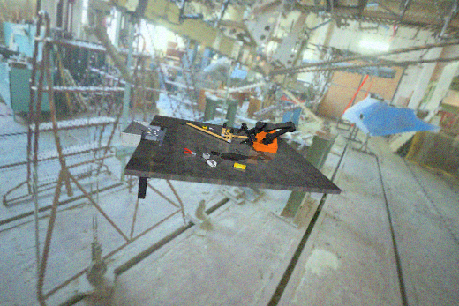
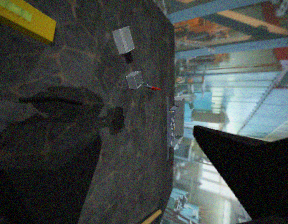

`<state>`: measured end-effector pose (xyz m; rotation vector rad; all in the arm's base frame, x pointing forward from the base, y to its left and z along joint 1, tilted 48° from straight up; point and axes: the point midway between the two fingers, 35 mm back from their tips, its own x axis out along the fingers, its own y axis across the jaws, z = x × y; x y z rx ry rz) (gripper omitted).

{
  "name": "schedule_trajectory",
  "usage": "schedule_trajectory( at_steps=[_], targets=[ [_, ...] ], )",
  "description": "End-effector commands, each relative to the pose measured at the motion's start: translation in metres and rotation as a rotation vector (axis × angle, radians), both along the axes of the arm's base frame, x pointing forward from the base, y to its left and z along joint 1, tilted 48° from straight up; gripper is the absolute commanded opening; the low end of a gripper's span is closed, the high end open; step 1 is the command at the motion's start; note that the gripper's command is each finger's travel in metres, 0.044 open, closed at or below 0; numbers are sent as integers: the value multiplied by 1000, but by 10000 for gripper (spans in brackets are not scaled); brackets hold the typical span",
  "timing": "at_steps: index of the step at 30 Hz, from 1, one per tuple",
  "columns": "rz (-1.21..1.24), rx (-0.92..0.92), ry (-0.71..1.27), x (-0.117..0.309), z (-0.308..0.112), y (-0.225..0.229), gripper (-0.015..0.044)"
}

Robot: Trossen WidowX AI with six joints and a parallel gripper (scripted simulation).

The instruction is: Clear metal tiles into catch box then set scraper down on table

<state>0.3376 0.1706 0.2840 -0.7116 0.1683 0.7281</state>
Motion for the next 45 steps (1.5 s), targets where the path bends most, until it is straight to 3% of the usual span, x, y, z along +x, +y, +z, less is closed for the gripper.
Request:
schedule_trajectory(
  at_steps=[1, 45],
  targets=[
    [-43, 21, 46, 10, -8, -14, 440],
    [-516, 319, 361, 53, -67, -191, 440]
  ],
)
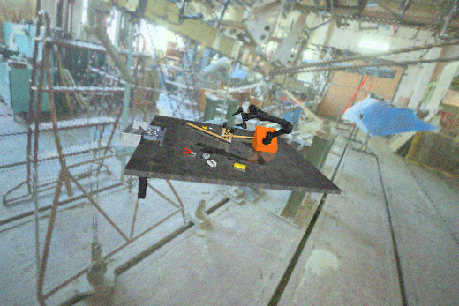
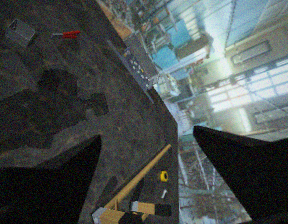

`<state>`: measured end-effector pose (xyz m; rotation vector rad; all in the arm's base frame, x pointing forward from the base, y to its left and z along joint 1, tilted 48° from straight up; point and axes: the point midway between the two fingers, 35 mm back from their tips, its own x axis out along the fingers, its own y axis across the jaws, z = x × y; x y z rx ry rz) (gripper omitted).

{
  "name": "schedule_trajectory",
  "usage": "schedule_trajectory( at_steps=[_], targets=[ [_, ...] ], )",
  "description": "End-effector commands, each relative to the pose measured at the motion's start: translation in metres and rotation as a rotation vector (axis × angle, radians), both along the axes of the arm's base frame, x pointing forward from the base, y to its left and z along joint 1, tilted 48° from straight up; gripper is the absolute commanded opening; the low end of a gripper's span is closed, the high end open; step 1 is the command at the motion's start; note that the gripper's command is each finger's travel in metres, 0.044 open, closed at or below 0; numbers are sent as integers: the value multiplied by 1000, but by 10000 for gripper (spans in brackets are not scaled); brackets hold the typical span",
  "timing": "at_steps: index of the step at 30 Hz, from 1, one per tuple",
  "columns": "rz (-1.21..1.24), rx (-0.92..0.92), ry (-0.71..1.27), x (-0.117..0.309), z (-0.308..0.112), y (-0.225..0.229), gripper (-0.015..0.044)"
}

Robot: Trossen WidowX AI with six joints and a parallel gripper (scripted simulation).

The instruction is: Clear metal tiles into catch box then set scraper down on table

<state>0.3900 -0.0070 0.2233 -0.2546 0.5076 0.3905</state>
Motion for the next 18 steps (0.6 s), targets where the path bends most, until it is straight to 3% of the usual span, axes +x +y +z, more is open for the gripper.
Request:
schedule_trajectory(
  at_steps=[1, 18],
  targets=[
    [-49, 43, 33, 0, -8, -18, 440],
    [-249, 196, 114, -10, -28, -89, 440]
  ],
)
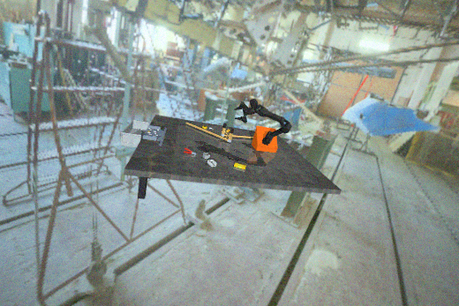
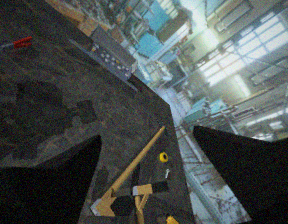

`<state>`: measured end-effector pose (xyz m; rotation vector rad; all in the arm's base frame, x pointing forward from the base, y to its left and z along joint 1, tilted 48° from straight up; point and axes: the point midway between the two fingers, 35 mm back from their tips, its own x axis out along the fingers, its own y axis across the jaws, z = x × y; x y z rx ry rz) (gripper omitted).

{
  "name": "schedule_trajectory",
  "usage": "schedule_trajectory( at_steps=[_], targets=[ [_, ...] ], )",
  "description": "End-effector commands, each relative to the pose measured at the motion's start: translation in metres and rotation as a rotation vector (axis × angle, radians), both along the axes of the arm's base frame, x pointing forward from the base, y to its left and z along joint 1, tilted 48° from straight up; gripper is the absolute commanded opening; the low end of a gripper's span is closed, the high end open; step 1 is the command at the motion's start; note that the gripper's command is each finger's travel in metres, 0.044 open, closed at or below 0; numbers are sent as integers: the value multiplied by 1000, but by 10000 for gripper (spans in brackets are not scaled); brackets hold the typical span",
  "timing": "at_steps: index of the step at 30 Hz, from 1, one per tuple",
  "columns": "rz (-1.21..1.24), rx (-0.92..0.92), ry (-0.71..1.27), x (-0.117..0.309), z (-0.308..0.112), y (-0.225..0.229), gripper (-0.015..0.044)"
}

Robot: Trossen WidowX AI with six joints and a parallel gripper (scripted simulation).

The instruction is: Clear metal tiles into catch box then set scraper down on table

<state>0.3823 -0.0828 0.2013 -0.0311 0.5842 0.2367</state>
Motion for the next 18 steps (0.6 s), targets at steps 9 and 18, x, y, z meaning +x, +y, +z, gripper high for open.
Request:
schedule_trajectory(
  at_steps=[9, 18],
  targets=[
    [-148, 127, 53, -14, -16, -50, 440],
    [-257, 218, 76, -29, -26, -85, 440]
  ],
)
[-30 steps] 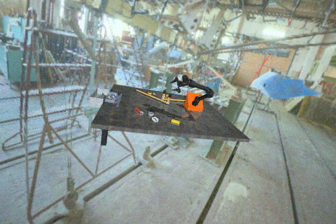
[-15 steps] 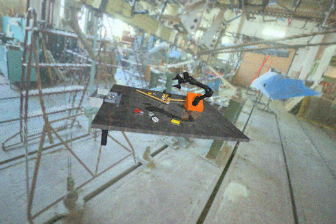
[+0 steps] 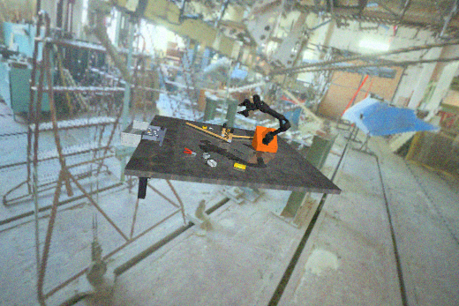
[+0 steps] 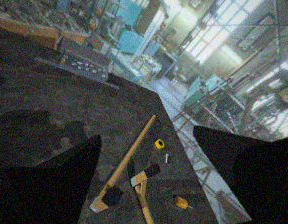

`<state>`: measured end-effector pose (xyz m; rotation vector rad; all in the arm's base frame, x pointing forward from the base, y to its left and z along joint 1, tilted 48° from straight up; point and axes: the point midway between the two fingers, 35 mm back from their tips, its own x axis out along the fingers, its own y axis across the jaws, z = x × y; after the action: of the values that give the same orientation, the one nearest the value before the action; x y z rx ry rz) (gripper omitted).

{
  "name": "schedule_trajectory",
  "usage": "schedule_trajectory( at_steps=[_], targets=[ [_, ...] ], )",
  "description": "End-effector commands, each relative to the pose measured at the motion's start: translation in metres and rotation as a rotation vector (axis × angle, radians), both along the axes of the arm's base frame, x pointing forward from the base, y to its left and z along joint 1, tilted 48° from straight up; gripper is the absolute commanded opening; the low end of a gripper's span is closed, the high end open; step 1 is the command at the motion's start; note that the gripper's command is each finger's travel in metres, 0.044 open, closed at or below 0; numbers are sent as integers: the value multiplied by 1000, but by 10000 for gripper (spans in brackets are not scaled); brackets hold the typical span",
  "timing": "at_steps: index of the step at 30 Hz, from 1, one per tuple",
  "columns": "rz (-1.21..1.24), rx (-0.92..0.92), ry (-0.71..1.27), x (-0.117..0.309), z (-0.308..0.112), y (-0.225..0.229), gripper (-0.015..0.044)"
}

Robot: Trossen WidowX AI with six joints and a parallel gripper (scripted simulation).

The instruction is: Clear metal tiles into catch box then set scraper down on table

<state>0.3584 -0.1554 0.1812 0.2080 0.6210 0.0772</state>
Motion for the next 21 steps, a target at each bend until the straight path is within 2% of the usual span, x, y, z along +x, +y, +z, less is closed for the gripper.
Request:
schedule_trajectory(
  at_steps=[1, 21],
  targets=[
    [-53, 54, 16, -7, -7, -16, 440],
    [-303, 264, 35, -55, -26, -86, 440]
  ],
)
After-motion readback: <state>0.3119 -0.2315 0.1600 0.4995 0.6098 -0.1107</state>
